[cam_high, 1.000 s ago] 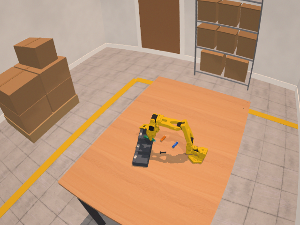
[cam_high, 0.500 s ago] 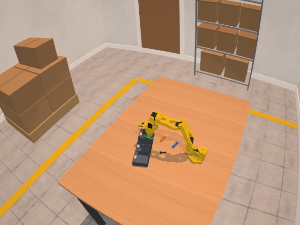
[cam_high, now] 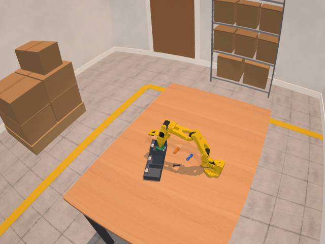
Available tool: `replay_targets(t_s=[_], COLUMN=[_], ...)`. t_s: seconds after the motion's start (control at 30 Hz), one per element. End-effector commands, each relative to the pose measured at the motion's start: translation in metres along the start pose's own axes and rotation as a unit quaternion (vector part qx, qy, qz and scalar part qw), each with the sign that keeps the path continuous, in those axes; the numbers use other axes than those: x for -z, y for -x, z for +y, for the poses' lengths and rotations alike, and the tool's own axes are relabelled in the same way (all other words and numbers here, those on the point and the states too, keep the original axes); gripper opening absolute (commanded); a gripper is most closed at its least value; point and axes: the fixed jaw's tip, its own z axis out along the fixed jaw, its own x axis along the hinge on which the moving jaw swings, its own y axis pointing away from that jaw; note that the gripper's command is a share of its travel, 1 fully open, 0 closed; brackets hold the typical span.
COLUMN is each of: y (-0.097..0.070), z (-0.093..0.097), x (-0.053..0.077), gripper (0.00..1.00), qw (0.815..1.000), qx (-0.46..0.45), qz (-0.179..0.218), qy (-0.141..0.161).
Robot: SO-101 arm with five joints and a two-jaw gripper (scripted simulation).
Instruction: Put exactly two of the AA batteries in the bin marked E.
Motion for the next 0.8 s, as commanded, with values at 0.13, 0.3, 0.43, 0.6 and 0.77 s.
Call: replay_targets(t_s=[0.13,0.3,0.43,0.6,0.77], y=[0.024,0.031,0.033,0.033,0.033], z=[-0.01,-0.017,-0.019,-0.019,-0.019], x=[0.009,0.007,0.007,0.007,0.007], gripper=[0.0,0.0,0.0,0.0,0.0], qw=[0.998,0.997,0.996,0.996,0.996], qx=[0.022,0.036,0.039,0.04,0.04], qz=[-0.057,-0.073,-0.077,-0.077,-0.077], qy=[0.002,-0.002,-0.003,-0.003,-0.003])
